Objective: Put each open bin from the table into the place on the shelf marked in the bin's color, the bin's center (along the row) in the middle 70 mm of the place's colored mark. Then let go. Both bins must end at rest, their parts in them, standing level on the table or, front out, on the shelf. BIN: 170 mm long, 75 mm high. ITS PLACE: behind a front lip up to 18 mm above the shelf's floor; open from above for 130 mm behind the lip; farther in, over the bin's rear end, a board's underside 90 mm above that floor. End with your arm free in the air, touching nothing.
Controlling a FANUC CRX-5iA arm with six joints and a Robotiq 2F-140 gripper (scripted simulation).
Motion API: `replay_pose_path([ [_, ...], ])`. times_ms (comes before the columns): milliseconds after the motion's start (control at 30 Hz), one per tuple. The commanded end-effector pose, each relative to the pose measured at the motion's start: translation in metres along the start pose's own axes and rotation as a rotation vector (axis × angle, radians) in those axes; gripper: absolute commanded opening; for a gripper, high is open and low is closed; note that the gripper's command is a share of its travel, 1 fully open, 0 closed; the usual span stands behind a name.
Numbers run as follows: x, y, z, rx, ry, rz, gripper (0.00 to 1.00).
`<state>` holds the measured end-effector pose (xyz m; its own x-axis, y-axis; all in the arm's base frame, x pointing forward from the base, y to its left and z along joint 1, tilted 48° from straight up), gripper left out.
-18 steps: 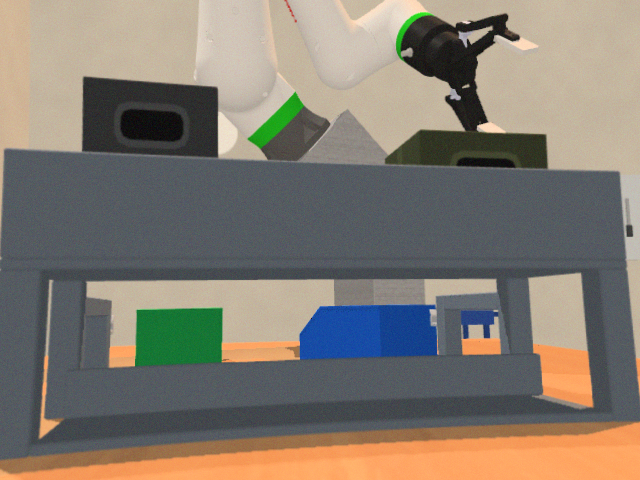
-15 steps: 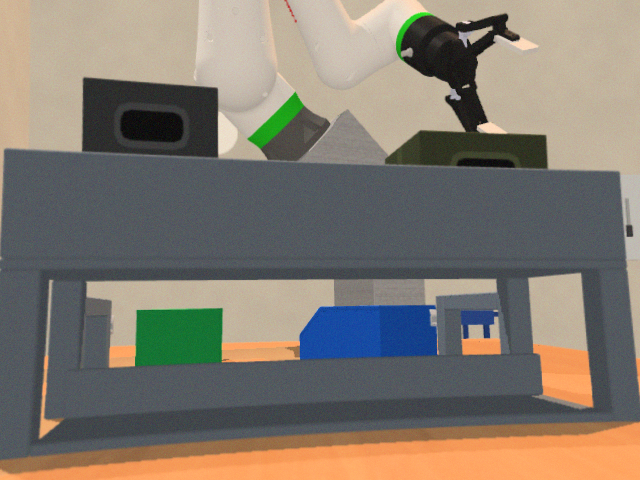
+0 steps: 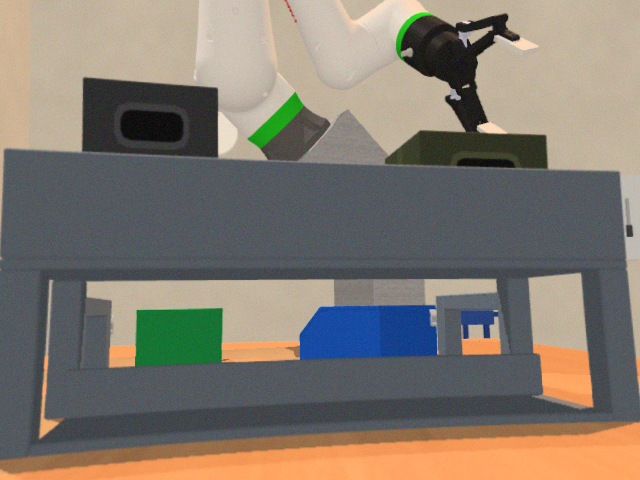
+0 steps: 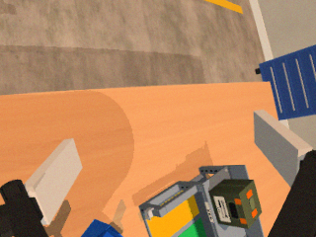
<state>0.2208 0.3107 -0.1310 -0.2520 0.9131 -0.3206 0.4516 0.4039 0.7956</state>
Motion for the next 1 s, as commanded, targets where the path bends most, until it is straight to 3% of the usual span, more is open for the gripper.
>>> replay_pose_path([
  [0, 0.000, 0.000, 0.000, 0.000, -0.001, -0.001, 1.00],
  [167, -0.003, 0.011, 0.008, 0.008, -0.031, -0.027, 1.00],
  [300, -0.012, 0.035, 0.028, 0.037, -0.101, -0.089, 1.00],
  [667, -0.012, 0.035, 0.028, 0.037, -0.101, -0.089, 1.00],
  [767, -0.028, 0.062, 0.050, 0.084, -0.177, -0.161, 1.00],
  [967, -0.028, 0.062, 0.050, 0.084, -0.177, -0.161, 1.00],
])
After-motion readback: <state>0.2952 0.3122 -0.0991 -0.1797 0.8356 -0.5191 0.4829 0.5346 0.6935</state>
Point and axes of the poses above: the point where the finger pads meet when closed, its own z axis out along the fingers, its own y axis across the jaws, x = y × z, the point moved 2 cm from there along -z, back along the fingers, and after that the axes turned 14 degrees about z, right-handed, at the moved point
